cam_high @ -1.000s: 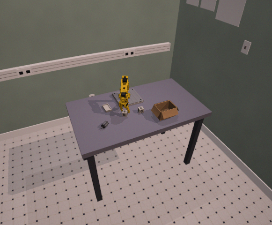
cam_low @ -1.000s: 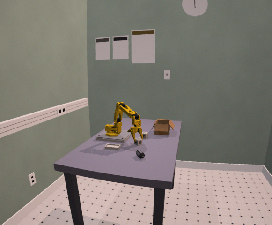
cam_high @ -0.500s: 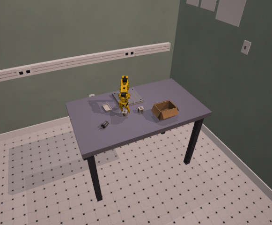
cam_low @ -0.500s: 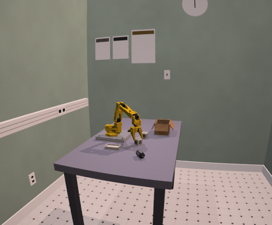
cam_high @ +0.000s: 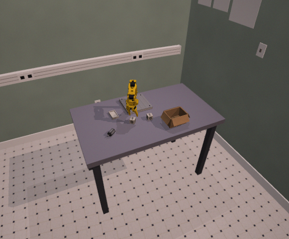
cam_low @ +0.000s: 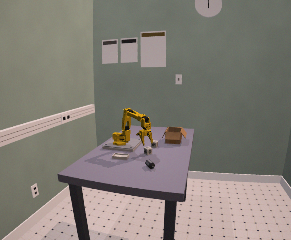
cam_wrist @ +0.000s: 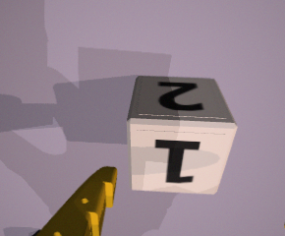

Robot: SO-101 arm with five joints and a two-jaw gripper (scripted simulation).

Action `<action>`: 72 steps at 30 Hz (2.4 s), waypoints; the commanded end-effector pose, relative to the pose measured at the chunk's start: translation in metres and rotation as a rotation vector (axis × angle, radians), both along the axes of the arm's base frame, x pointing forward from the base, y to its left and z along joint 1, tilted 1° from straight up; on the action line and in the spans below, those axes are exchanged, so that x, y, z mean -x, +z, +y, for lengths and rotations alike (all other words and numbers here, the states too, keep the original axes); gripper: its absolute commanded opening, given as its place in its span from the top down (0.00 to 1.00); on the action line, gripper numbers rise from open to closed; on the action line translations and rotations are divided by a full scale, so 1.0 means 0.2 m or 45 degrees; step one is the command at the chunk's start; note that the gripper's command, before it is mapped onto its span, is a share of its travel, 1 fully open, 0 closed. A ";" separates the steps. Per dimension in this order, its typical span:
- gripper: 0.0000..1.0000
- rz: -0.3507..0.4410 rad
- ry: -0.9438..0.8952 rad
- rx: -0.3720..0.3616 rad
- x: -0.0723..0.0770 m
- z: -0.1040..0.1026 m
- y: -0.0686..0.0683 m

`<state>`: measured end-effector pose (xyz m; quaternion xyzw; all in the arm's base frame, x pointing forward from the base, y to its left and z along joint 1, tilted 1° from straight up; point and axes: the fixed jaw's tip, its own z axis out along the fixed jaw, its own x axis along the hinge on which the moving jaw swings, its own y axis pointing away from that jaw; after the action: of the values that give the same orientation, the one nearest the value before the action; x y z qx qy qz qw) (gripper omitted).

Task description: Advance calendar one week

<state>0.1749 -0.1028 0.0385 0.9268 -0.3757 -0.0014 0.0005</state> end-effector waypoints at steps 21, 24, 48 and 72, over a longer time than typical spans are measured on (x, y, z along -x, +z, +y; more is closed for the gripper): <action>0.64 -0.020 0.004 0.009 0.00 0.00 0.11; 0.64 -0.020 0.004 0.009 0.00 0.00 0.11; 0.65 -0.402 0.004 0.217 -0.04 -0.03 0.42; 0.65 -0.584 -0.032 0.305 -0.03 -0.02 0.56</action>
<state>0.1810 -0.1059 0.1464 0.8981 -0.3649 0.2439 0.0266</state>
